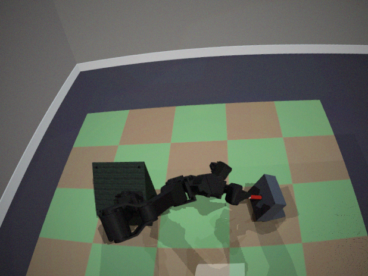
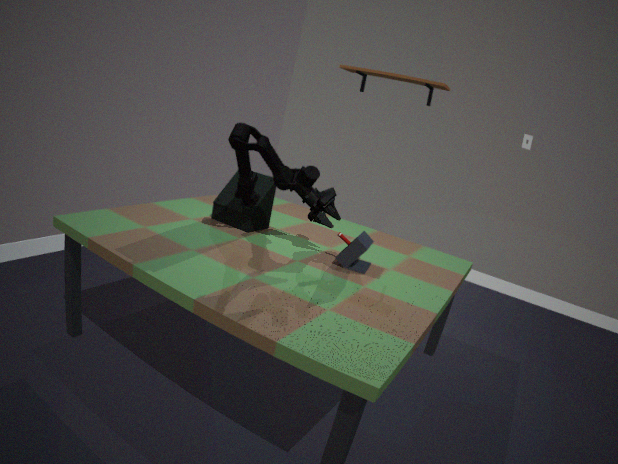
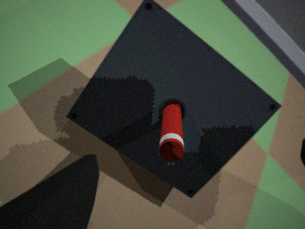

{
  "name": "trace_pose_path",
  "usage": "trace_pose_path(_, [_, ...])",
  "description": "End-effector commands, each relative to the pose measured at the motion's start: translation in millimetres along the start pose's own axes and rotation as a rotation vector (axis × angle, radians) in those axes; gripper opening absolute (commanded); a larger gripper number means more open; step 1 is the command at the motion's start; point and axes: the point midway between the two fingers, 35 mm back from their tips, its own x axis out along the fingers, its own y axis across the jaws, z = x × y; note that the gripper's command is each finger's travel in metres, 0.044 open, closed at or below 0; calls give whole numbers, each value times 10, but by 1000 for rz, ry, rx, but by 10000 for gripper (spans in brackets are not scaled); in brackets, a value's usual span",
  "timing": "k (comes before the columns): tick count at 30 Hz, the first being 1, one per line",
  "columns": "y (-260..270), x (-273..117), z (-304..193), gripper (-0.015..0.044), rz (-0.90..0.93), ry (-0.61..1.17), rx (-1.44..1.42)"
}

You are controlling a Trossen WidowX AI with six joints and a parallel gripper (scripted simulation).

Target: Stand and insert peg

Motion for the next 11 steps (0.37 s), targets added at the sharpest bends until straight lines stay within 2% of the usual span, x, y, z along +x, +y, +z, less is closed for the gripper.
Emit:
trace_pose_path(1, [1, -53, -7, 440, 0, 2, 3])
trace_pose_path(11, [-2, -149, 5, 440, 0, 1, 2])
